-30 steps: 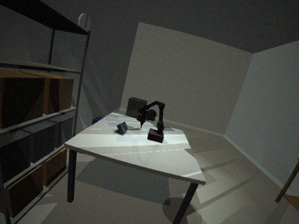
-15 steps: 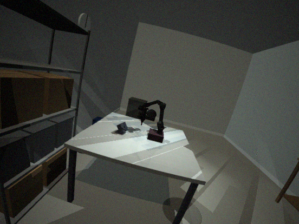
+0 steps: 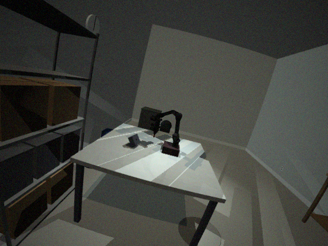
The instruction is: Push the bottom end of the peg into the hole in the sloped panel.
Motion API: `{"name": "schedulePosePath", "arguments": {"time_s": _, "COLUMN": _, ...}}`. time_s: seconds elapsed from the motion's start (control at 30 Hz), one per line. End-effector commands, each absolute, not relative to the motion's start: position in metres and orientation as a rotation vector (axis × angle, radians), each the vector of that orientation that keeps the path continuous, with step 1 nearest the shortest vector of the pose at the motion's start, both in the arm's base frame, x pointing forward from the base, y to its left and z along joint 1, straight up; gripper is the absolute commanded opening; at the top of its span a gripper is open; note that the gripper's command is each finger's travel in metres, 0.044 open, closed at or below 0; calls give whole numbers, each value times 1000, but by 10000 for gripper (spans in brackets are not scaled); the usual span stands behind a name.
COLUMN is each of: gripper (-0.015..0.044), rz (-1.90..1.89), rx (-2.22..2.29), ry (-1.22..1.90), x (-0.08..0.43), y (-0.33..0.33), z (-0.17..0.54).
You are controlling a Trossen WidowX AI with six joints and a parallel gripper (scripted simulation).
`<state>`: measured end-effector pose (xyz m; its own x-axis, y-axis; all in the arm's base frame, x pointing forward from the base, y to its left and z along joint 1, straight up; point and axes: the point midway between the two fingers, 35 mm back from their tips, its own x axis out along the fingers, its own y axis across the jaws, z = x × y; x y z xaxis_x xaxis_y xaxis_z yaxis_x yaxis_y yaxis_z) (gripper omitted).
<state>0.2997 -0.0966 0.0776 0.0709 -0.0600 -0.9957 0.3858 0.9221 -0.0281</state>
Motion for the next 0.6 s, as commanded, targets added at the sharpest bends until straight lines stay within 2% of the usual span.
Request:
{"name": "schedulePosePath", "arguments": {"time_s": 0.0, "gripper": 0, "rz": -324, "rx": 232, "ry": 1467, "x": 300, "y": -92, "z": 75}}
{"name": "schedulePosePath", "arguments": {"time_s": 0.57, "gripper": 0, "rz": -264, "rx": 98, "ry": 1425, "x": 310, "y": -74, "z": 74}}
